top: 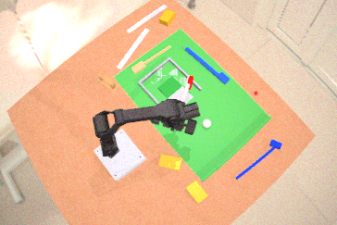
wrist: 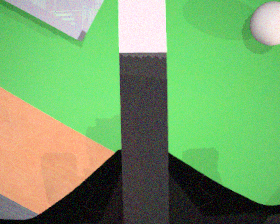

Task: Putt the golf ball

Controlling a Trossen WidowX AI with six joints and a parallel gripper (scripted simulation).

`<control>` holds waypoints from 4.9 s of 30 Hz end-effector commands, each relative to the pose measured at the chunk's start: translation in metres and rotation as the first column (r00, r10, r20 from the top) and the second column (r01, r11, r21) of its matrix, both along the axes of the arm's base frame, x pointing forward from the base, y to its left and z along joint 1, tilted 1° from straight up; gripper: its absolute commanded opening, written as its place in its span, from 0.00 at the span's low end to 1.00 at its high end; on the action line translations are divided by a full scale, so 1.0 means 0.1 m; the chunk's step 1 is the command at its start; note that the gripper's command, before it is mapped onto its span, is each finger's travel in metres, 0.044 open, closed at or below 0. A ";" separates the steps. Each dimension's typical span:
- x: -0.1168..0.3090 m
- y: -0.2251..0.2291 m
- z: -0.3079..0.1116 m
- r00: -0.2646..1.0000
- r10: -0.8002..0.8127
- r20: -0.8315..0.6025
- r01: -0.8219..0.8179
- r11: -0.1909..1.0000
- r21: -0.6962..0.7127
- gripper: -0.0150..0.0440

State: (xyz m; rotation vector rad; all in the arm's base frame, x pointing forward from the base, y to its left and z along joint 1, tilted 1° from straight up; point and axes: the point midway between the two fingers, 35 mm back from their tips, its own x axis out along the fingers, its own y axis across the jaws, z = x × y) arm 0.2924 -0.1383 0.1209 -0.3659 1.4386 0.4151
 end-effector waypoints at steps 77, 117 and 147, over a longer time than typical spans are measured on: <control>-0.85 -1.36 -0.57 0.856 -0.515 -0.048 0.512 0.857 -0.058 0.25; -0.81 -0.25 -0.57 0.854 -0.517 -0.052 0.515 0.856 -0.050 0.25; -0.84 -0.23 -0.12 0.855 -0.514 -0.071 0.511 0.858 -0.047 0.25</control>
